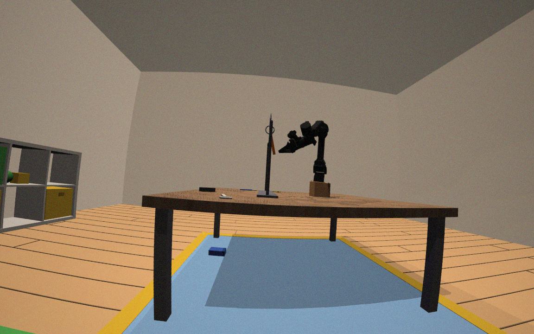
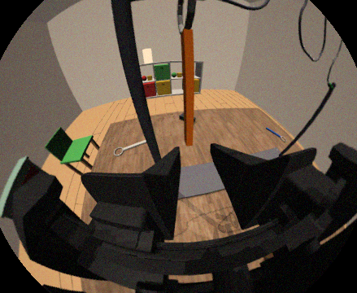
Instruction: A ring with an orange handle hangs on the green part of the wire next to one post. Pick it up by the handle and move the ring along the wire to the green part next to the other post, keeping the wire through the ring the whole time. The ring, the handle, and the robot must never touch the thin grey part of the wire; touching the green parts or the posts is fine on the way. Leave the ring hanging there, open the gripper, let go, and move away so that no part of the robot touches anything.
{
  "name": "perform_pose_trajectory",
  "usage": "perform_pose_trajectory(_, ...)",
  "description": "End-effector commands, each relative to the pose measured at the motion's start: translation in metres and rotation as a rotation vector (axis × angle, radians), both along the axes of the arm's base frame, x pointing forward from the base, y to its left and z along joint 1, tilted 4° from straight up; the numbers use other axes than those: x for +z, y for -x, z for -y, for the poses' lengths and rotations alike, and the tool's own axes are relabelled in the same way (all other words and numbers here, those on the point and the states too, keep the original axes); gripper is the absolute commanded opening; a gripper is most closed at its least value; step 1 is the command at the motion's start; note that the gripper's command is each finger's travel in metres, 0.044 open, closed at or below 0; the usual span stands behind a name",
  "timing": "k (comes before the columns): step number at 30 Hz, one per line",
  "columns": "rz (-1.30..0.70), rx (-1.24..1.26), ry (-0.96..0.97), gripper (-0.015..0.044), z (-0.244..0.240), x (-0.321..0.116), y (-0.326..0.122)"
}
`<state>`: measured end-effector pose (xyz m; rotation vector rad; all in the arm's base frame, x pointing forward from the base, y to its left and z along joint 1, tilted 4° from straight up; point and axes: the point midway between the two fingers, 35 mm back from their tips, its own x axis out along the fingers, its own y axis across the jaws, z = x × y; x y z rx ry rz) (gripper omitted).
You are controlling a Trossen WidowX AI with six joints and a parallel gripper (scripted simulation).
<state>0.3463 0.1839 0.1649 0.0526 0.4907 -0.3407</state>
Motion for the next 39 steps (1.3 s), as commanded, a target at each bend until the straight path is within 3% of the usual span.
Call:
perform_pose_trajectory(1, 0.020, -0.008, -0.016, 0.0160, -0.002, 0.012, 0.008)
perform_pose_trajectory(28, 0.020, -0.008, -0.016, 0.0160, -0.002, 0.012, 0.008)
perform_pose_trajectory(33, 0.010, -0.002, -0.012, 0.0291, -0.017, 0.032, 0.047)
perform_pose_trajectory(39, 0.010, -0.002, -0.012, 0.0440, -0.017, 0.033, 0.050)
